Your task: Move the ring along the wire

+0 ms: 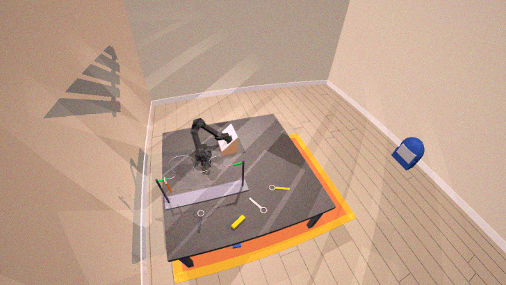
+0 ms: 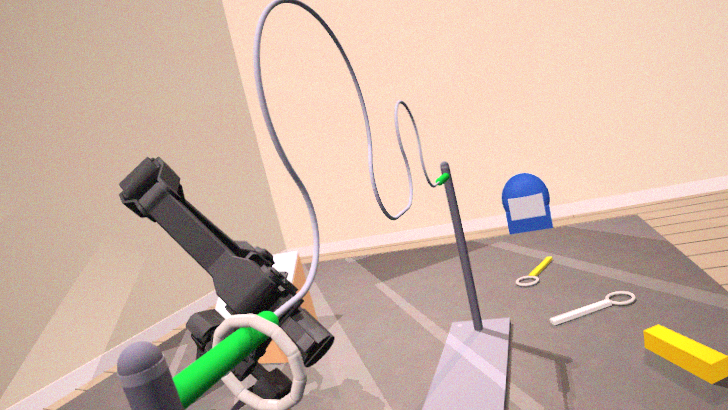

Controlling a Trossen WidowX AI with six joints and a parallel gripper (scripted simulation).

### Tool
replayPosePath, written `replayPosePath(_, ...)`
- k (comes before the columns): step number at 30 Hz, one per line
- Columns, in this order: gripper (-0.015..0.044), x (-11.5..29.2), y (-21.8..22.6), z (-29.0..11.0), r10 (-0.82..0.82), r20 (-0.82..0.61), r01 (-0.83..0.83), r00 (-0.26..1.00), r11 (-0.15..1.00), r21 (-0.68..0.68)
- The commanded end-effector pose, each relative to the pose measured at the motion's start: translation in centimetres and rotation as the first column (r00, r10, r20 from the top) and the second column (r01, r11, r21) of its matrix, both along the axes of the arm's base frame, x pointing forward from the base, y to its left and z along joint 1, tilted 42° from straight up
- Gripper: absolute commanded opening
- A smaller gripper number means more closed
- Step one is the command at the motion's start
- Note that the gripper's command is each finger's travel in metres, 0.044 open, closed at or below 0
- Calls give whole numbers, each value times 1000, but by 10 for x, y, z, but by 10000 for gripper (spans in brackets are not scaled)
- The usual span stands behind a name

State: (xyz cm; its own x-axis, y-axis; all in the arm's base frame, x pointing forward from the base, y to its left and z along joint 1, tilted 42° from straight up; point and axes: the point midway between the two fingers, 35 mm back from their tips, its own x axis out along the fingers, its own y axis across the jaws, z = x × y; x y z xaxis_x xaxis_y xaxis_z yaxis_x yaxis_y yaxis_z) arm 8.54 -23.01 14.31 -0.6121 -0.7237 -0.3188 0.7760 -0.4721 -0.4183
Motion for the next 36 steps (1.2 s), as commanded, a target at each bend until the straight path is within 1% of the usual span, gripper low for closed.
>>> replayPosePath(1, 374, 1, 0, 0, 0, 5, 0, 1000, 1000, 3)
replayPosePath(4, 295, 12, -3, -2, 0, 83, -3, 997, 999, 41)
replayPosePath(7, 216, 40, -10, -3, 22, 241, -50, 970, 992, 113)
replayPosePath(9, 164, 56, -14, -1, 44, 319, -93, 947, 986, 140)
replayPosePath(12, 160, 80, -20, -1, 80, 417, -165, 905, 971, 173)
replayPosePath(15, 160, 121, -32, 4, 159, 558, -309, 815, 932, 187)
replayPosePath(19, 160, 179, -47, 26, 307, 704, -534, 641, 837, 122)
replayPosePath(22, 160, 214, -59, 46, 425, 756, -686, 498, 727, 44)
replayPosePath(26, 160, 242, -79, 69, 565, 757, -821, 328, 567, -66)
replayPosePath(29, 160, 257, -98, 92, 681, 709, -894, 183, 416, -169)
replayPosePath(33, 160, 268, -120, 126, 820, 572, -939, -20, 181, -292)
replayPosePath(36, 160, 271, -133, 152, 892, 420, -936, -170, -13, -352)
